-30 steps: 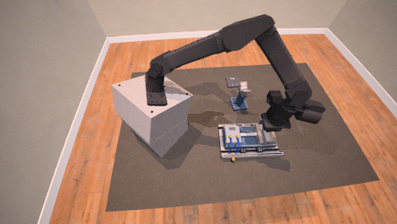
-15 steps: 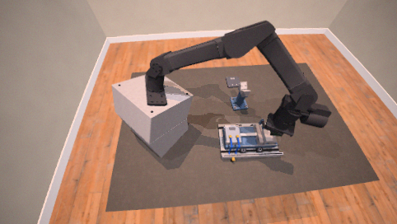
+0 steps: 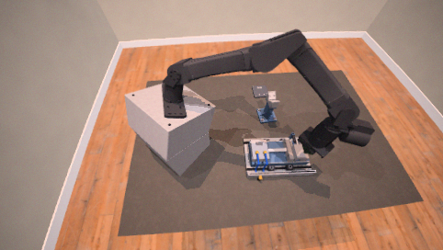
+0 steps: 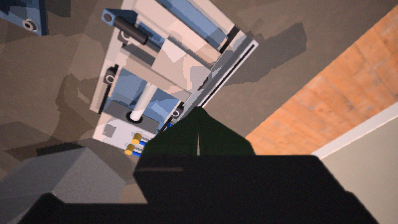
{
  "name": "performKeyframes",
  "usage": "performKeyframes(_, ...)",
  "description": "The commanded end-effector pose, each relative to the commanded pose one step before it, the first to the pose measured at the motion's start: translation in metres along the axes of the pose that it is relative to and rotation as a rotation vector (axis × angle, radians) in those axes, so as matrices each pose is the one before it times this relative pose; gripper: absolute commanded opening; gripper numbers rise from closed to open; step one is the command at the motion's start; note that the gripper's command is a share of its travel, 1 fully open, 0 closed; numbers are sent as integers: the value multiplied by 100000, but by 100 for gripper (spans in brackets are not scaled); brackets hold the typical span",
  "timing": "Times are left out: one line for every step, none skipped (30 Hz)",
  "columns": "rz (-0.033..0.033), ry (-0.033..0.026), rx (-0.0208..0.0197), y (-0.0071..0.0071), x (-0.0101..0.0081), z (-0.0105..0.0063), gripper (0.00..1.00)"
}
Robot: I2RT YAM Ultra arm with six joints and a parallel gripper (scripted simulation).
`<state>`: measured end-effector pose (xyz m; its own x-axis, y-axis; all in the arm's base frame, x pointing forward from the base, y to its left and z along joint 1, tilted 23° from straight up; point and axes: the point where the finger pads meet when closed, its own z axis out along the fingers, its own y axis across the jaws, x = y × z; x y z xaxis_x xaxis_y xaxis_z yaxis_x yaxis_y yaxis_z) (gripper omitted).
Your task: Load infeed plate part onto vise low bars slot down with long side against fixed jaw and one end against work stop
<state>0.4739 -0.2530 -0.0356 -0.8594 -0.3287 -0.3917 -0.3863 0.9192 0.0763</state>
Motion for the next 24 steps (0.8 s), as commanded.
performKeyframes(20583, -286, -1324, -889, 330, -747, 0)
performKeyframes(285, 0, 0, -8, -1, 0, 0)
performKeyframes(5972, -5, 6, -175, -21, -2, 0)
performKeyframes(1828, -2, 2, -53, -9, 0, 0)
performKeyframes(4583, -4, 4, -130, -23, -1, 0)
performKeyframes(2571, -2, 2, -72, -15, -1, 0)
performKeyframes(4008, -4, 3, -111, -26, -1, 0)
performKeyframes(2405, -2, 2, -65, -17, -1, 0)
performKeyframes(4114, -4, 3, -110, -31, -1, 0)
performKeyframes(1488, -2, 1, -39, -12, 0, 0)
performKeyframes(0, 0, 0, 0, 0, 0, 0)
performKeyframes(0, 0, 0, 0, 0, 0, 0)
performKeyframes(4741, -5, 3, -124, -39, -1, 0)
performKeyframes(3859, -4, 2, -98, -35, -1, 0)
performKeyframes(2985, -3, 2, -75, -29, 0, 0)
performKeyframes(2154, -2, 1, -53, -22, 0, 0)
performKeyframes(1402, -2, 1, -34, -15, 0, 0)
performKeyframes(771, -1, 0, -19, -8, 0, 0)
performKeyframes(303, 0, 0, -7, -3, 0, 0)
performKeyframes(46, 0, 0, -1, 0, 0, 0)
performKeyframes(0, 0, 0, 0, 0, 0, 0)
performKeyframes(0, 0, 0, 0, 0, 0, 0)
performKeyframes(0, 0, 0, 0, 0, 0, 0)
performKeyframes(0, 0, 0, 0, 0, 0, 0)
